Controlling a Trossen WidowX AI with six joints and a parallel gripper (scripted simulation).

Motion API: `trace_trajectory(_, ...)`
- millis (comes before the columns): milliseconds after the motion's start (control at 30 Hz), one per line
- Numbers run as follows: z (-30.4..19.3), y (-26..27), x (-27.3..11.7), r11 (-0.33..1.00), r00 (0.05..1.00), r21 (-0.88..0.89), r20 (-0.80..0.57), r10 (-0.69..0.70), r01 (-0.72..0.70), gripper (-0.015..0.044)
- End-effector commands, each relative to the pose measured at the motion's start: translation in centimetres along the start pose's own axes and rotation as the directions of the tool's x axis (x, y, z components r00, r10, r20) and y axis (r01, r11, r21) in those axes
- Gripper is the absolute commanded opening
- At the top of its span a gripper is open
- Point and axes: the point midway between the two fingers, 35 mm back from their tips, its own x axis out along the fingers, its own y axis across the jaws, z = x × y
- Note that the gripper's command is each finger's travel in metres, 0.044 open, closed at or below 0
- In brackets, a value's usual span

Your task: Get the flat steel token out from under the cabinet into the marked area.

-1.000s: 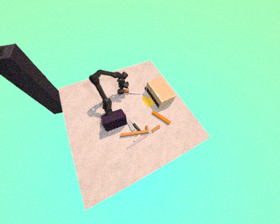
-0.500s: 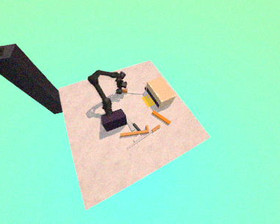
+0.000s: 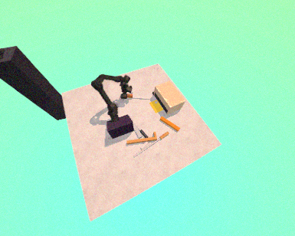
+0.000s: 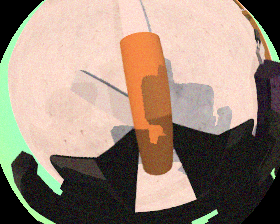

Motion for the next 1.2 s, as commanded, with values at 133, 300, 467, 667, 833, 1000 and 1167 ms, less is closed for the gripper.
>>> trace_trajectory(133, -0.6, -0.5, 0.3, 1.000, 1.000, -0.002, -0.012, -0.009, 0.009, 0.0000)
trace_trajectory(300, -0.3, -1.0, 0.3, 1.000, 1.000, -0.001, -0.012, -0.009, 0.009, 0.0000)
trace_trajectory(467, -0.1, -1.0, 0.3, 1.000, 1.000, -0.001, -0.012, -0.010, 0.010, 0.0000)
trace_trajectory(667, 0.5, -0.9, 0.4, 1.000, 1.000, -0.001, -0.011, -0.010, 0.010, 0.0000)
trace_trajectory(833, 1.1, -0.9, 0.4, 1.000, 1.000, -0.002, -0.011, -0.011, 0.011, 0.0000)
trace_trajectory(1000, 1.8, -0.9, 0.4, 1.000, 1.000, -0.002, -0.010, -0.011, 0.011, 0.0000)
trace_trajectory(1167, 2.4, -0.9, 0.4, 1.000, 1.000, -0.002, -0.010, -0.011, 0.011, 0.0000)
